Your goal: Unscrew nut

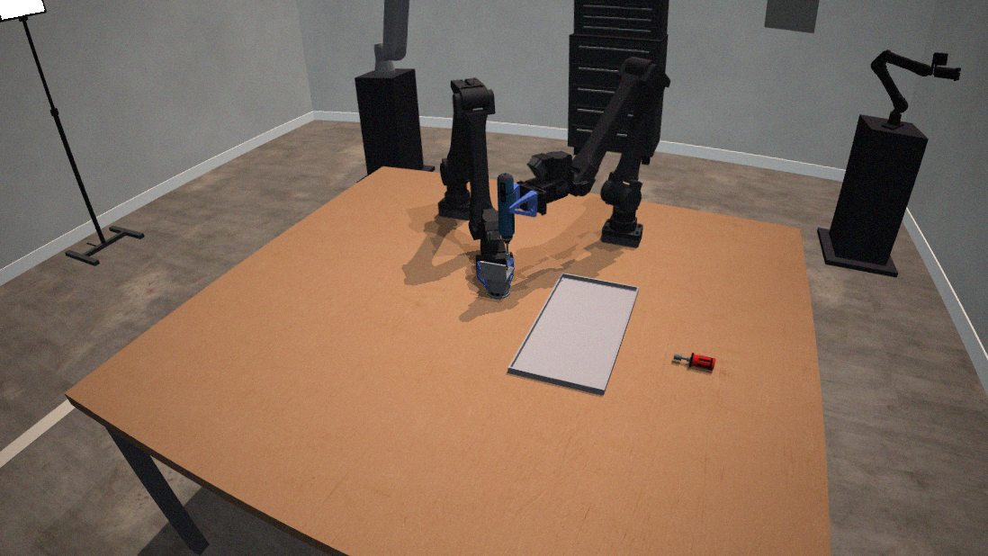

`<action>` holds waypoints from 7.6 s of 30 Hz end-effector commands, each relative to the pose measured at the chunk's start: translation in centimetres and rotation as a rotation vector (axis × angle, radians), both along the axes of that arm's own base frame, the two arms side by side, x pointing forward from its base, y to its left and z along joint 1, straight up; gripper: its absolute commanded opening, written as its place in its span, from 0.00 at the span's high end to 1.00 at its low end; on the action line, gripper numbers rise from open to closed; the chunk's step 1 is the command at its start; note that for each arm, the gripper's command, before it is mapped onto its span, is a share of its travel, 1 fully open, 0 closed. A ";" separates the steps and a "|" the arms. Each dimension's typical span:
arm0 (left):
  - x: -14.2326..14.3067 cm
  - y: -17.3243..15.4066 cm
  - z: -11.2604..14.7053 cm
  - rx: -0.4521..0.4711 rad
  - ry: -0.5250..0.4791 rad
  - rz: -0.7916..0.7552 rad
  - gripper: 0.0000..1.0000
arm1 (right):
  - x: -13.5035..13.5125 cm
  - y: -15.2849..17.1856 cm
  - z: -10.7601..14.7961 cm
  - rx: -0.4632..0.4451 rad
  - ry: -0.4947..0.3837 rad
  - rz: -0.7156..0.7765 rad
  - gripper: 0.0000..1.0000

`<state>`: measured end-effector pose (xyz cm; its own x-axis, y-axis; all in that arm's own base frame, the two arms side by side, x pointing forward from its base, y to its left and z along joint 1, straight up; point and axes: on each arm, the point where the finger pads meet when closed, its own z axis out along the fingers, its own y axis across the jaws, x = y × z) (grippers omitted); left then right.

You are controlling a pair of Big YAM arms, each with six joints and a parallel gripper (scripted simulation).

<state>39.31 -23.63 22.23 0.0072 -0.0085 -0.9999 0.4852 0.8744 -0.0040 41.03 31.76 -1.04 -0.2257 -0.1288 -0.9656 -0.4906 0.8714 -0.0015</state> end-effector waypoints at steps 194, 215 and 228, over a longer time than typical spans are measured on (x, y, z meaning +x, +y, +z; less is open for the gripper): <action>0.1 5.2 8.1 -0.028 0.056 0.070 0.58 | -0.3 -0.3 -1.6 -0.033 0.027 0.001 0.41; 4.7 9.6 5.7 -0.041 0.254 0.213 0.58 | -0.3 -0.3 -1.6 -0.033 0.027 0.001 0.41; 6.4 12.4 4.5 -0.059 0.350 0.289 0.58 | -0.3 -0.3 -1.6 -0.033 0.027 0.001 0.41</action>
